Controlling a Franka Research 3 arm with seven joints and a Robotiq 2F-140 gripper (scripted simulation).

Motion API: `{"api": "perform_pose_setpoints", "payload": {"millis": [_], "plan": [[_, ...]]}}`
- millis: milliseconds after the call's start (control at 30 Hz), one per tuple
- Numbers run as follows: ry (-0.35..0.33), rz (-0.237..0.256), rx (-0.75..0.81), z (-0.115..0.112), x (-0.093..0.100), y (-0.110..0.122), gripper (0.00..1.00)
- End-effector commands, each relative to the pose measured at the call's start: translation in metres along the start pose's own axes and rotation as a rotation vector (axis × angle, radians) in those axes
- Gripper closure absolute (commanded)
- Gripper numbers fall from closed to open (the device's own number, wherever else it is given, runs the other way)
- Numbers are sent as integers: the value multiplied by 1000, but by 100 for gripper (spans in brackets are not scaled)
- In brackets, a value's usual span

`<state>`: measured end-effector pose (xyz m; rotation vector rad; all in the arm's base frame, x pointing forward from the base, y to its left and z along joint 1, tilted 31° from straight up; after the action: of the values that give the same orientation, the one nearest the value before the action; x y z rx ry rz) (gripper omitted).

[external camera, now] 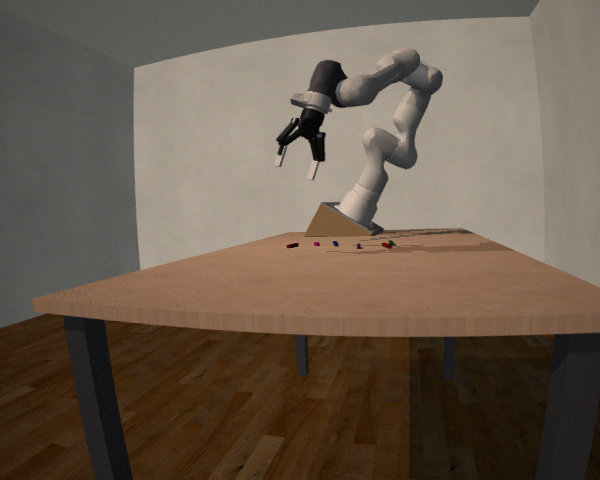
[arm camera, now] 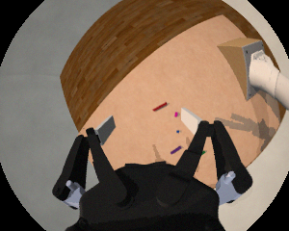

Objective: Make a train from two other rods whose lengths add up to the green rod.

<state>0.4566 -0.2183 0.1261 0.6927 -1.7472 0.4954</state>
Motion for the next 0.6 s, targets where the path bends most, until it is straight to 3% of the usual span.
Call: {"api": "perform_pose_setpoints", "payload": {"millis": [0, 567], "plan": [[7, -11, -167, -3, -5, 3, 0], [19, -56, -477, -5, -29, 12, 0]]}}
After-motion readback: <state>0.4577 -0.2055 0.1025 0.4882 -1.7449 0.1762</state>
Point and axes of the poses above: the point where the finger pads meet when closed, its own x axis back along the fingers, its own y axis across the jaws, z = x × y, the point moved 1 cm from there along x, back along the fingers, and after that the axes turned 11 degrees about -x, right-handed, at the moved point
